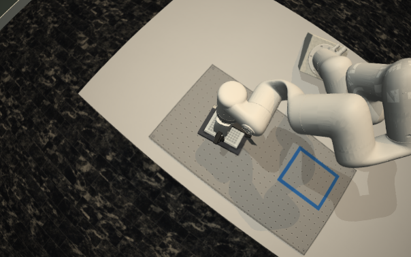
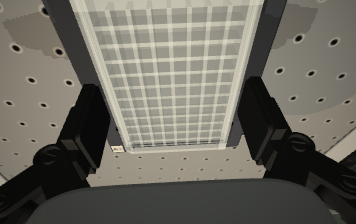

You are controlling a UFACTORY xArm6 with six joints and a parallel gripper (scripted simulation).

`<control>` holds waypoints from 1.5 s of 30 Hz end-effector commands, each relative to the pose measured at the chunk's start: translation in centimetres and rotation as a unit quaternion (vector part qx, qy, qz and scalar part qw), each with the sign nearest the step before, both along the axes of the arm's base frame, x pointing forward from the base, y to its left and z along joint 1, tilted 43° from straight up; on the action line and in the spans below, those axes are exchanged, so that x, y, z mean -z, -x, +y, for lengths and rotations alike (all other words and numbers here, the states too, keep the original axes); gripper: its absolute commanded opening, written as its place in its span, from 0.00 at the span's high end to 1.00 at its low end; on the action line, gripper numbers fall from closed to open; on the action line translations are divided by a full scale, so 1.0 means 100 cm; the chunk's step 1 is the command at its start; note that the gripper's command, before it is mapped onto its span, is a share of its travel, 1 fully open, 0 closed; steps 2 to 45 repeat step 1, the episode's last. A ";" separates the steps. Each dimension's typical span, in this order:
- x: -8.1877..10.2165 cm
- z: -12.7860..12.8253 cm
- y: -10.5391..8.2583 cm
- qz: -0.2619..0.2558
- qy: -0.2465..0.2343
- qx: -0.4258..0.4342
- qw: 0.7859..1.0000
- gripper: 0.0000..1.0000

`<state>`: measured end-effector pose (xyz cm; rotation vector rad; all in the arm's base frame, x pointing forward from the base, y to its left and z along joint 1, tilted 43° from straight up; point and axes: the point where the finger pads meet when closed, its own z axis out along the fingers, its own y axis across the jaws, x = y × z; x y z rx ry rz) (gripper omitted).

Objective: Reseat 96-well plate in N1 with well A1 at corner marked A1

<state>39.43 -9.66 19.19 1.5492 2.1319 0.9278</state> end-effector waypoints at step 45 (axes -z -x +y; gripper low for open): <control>-0.001 -0.001 0.000 -0.001 0.001 0.000 1.000 0.00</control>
